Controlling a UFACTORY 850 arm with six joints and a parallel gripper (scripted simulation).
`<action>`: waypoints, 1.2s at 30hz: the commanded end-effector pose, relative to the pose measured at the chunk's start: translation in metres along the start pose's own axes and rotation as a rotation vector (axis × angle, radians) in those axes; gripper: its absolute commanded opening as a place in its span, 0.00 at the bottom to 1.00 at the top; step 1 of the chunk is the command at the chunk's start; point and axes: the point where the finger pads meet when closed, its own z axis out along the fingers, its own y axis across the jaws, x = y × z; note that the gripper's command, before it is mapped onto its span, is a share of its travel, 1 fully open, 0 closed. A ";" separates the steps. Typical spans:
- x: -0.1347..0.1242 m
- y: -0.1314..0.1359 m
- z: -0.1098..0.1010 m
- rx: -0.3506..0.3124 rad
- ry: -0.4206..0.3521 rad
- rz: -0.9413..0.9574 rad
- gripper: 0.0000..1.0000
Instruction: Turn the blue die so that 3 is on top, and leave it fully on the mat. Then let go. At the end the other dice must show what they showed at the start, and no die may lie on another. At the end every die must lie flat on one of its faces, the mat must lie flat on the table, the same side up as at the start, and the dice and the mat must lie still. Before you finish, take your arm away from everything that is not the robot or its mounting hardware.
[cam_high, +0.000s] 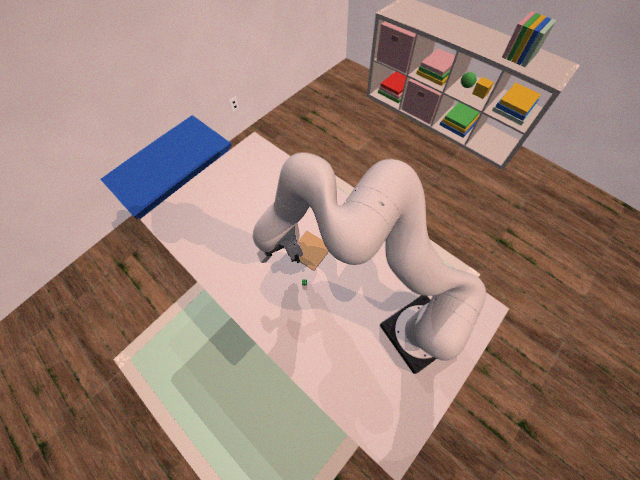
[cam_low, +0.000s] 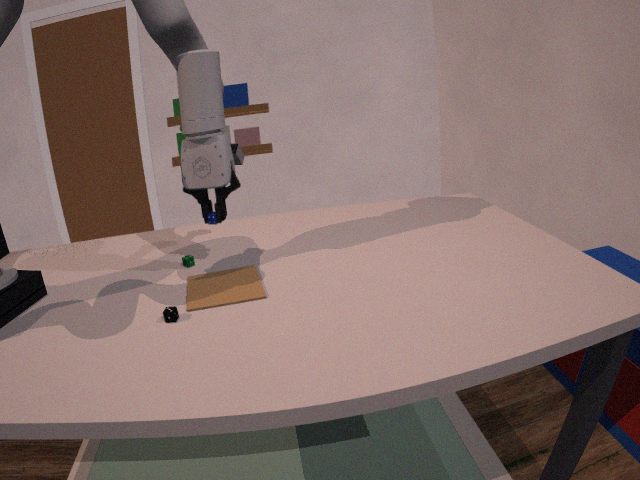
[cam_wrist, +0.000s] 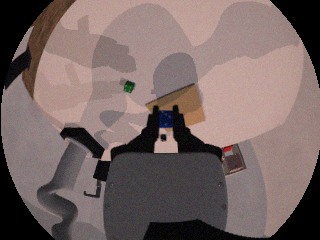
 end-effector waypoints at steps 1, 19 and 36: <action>-0.053 0.030 0.002 -0.002 0.001 0.128 0.15; -0.077 0.038 0.003 0.001 0.072 0.182 0.15; -0.082 0.038 0.004 -0.027 0.364 0.181 0.15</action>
